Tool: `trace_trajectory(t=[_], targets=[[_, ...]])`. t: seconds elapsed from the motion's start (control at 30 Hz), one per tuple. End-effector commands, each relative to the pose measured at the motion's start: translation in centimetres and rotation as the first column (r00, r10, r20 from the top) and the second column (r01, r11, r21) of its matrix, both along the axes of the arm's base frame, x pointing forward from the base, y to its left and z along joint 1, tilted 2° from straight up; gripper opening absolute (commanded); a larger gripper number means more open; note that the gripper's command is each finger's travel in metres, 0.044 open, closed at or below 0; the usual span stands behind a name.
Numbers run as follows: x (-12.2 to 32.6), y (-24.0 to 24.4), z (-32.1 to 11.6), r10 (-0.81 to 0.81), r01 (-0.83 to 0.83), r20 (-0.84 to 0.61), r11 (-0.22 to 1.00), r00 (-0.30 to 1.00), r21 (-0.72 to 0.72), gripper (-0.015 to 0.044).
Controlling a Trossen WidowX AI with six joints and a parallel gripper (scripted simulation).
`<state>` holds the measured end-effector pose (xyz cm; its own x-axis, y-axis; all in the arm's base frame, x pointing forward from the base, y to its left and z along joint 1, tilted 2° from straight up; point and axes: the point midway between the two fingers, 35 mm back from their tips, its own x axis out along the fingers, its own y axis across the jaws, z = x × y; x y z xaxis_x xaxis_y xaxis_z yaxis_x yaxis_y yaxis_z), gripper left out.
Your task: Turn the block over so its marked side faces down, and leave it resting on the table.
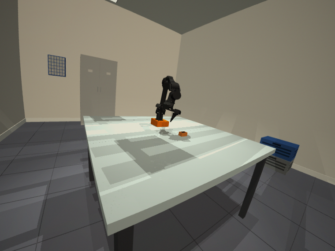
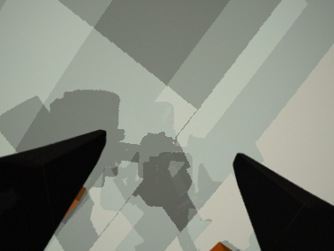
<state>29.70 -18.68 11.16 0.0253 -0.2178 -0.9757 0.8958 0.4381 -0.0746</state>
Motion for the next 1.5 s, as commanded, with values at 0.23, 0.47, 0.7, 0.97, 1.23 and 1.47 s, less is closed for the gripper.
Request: trace_trajectory(t=[0.23,0.47,0.7,0.97,1.23,1.47], targets=[[4.9,16.9,-2.2,0.802,-0.791,0.027,0.582,0.596,0.190,0.0440],[5.0,17.2,-2.4,0.833,-0.820,0.034,0.536,0.553,0.200,0.0440],[5.1,17.4,-5.9,0.833,-0.820,0.034,0.536,0.553,0.200,0.0440],[5.0,17.4,-7.4,0.833,-0.820,0.034,0.536,0.553,0.200,0.0440],[5.1,17.4,-8.6,0.833,-0.820,0.034,0.536,0.553,0.200,0.0440],[5.1,17.4,-9.8,0.833,-0.820,0.034,0.536,0.553,0.200,0.0440]])
